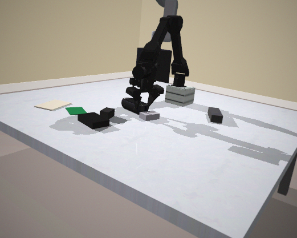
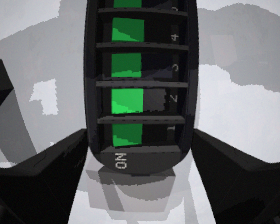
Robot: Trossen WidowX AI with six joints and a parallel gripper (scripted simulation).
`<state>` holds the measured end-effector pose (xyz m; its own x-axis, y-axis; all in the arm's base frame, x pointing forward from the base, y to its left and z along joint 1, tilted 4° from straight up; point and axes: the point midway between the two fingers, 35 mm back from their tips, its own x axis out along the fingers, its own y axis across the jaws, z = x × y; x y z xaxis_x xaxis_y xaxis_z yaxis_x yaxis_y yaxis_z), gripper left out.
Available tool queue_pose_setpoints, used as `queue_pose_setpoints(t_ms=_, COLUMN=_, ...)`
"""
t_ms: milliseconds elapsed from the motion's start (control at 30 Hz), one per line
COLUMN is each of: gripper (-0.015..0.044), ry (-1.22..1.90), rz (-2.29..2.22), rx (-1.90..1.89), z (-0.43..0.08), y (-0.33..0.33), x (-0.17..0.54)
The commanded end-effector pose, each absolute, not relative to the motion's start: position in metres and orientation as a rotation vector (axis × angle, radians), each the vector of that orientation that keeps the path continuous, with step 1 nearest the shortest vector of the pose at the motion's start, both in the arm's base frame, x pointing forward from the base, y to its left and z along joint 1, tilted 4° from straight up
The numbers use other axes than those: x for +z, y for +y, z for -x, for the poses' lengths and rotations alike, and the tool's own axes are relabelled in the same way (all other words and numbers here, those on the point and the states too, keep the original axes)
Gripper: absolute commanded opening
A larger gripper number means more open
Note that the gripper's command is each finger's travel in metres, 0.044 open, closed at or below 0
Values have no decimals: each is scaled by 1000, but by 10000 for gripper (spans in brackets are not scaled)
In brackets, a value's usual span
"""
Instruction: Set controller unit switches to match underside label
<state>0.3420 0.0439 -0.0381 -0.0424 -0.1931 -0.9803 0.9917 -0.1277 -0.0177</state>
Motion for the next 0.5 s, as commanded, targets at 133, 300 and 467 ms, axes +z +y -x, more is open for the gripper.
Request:
queue_pose_setpoints(t_ms=133, gripper=327, ry=1019, rz=-1135, rx=-1411, z=-342, y=43, x=-38)
queue_pose_setpoints(t_ms=300, gripper=336, ry=1019, rz=-1135, rx=-1411, z=-342, y=42, x=-35)
queue_pose_setpoints(t_ms=467, gripper=337, ry=1021, rz=-1137, rx=-1411, z=-342, y=41, x=-33)
